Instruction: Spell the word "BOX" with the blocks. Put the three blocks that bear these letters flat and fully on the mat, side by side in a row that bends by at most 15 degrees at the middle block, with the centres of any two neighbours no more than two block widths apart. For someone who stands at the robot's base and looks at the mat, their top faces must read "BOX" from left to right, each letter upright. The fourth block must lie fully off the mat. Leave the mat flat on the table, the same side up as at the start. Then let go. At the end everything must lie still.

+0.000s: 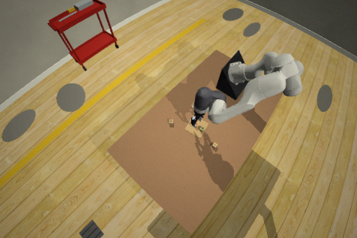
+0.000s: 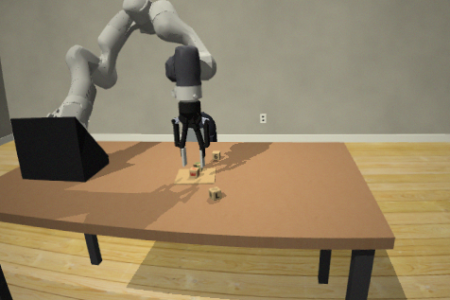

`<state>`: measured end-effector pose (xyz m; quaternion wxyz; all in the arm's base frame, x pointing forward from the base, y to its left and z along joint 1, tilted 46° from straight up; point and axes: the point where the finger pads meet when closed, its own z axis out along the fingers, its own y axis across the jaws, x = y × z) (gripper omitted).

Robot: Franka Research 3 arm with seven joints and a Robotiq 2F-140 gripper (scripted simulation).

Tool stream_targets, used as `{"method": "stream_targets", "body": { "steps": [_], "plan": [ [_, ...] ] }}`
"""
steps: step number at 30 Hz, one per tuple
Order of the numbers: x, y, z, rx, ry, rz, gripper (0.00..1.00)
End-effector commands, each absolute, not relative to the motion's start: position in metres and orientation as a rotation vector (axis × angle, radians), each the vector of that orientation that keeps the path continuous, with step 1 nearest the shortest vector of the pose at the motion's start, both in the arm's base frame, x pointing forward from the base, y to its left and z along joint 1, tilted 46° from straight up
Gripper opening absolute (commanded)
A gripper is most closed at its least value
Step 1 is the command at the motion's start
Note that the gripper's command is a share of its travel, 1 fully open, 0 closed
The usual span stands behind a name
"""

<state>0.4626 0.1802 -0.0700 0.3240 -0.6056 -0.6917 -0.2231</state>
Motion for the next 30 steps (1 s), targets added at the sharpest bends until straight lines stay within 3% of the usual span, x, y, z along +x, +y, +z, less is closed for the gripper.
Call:
{"method": "stream_targets", "body": {
  "steps": [1, 30],
  "plan": [
    [0.4631, 0.1804, -0.0696, -1.590, -1.815, -0.588, 0.40],
    [0.4620, 0.1848, -0.0740, -1.590, -1.815, -0.588, 0.40]
  ]
}}
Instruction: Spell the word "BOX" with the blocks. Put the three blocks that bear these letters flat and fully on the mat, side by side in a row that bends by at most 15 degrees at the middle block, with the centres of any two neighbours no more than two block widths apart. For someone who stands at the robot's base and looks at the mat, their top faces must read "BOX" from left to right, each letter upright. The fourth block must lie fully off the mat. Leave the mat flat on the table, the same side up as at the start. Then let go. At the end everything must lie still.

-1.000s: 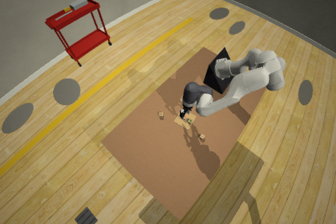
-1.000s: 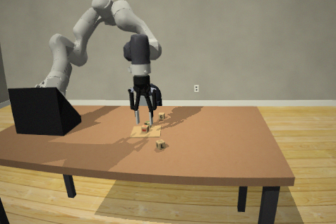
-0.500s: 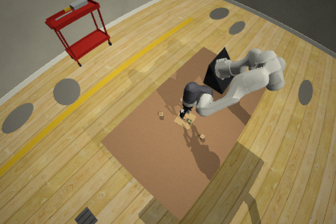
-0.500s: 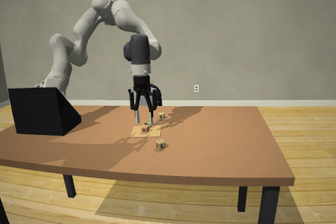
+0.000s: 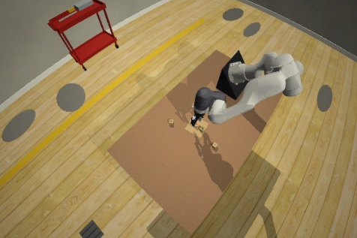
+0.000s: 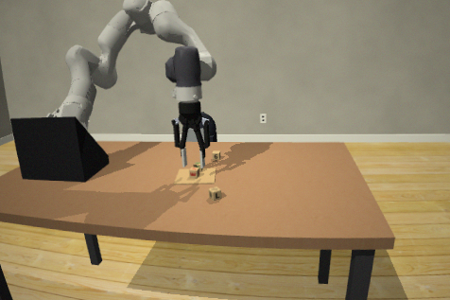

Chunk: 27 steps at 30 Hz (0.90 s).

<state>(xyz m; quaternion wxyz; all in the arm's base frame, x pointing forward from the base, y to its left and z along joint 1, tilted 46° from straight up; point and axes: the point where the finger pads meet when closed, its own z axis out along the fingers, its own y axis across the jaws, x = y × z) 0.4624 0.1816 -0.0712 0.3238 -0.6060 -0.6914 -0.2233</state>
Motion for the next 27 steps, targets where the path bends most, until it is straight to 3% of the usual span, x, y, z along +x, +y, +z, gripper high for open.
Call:
{"method": "stream_targets", "body": {
  "steps": [1, 27],
  "plan": [
    [0.462, 0.186, -0.075, -1.590, -1.815, -0.588, 0.40],
    [0.457, 0.207, -0.095, -1.590, -1.815, -0.588, 0.40]
  ]
}}
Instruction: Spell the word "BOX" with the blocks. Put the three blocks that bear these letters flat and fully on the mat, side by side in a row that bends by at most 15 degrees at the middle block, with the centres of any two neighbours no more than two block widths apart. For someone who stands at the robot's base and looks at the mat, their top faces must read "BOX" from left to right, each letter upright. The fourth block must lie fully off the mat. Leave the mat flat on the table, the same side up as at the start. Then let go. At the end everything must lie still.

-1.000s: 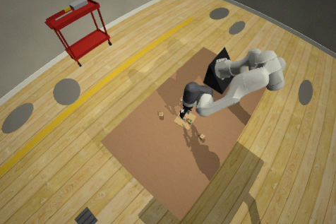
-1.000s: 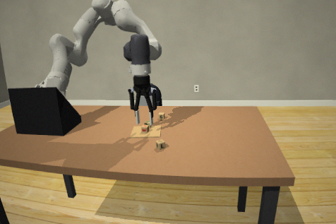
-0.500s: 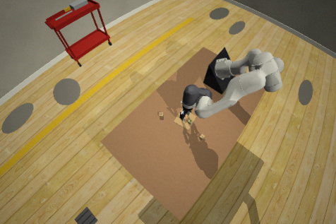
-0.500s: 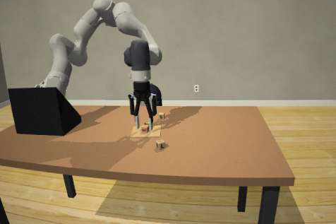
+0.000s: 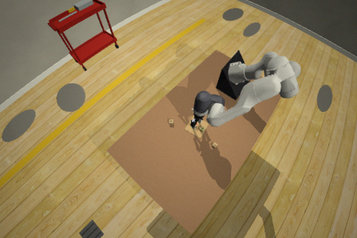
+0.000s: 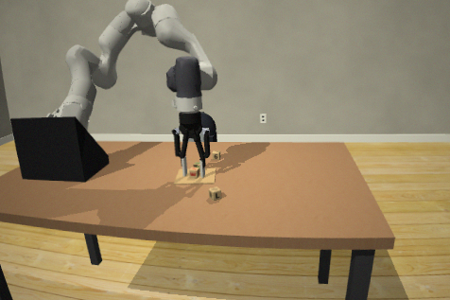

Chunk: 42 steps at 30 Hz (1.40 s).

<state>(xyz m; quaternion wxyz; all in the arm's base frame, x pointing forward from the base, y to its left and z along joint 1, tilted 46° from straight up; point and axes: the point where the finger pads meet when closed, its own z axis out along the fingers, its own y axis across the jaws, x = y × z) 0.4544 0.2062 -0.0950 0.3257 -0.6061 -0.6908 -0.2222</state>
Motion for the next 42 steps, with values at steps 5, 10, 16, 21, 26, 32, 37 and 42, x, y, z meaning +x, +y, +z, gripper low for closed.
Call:
{"method": "stream_targets", "body": {
  "steps": [5, 10, 16, 21, 26, 32, 37, 42],
  "plan": [
    [0.4565, 0.2066, -0.0954, -1.590, -1.815, -0.588, 0.40],
    [0.4565, 0.2066, -0.0954, -1.590, -1.815, -0.588, 0.40],
    [0.4565, 0.2066, -0.0954, -1.590, -1.815, -0.588, 0.40],
    [0.4565, 0.2066, -0.0954, -1.590, -1.815, -0.588, 0.40],
    [0.4565, 0.2066, -0.0954, -1.590, -1.815, -0.588, 0.40],
    [0.4565, 0.2066, -0.0954, -1.590, -1.815, -0.588, 0.28],
    [0.4565, 0.2066, -0.0954, -1.590, -1.815, -0.588, 0.28],
    [0.4565, 0.2066, -0.0954, -1.590, -1.815, -0.588, 0.28]
  ]
}}
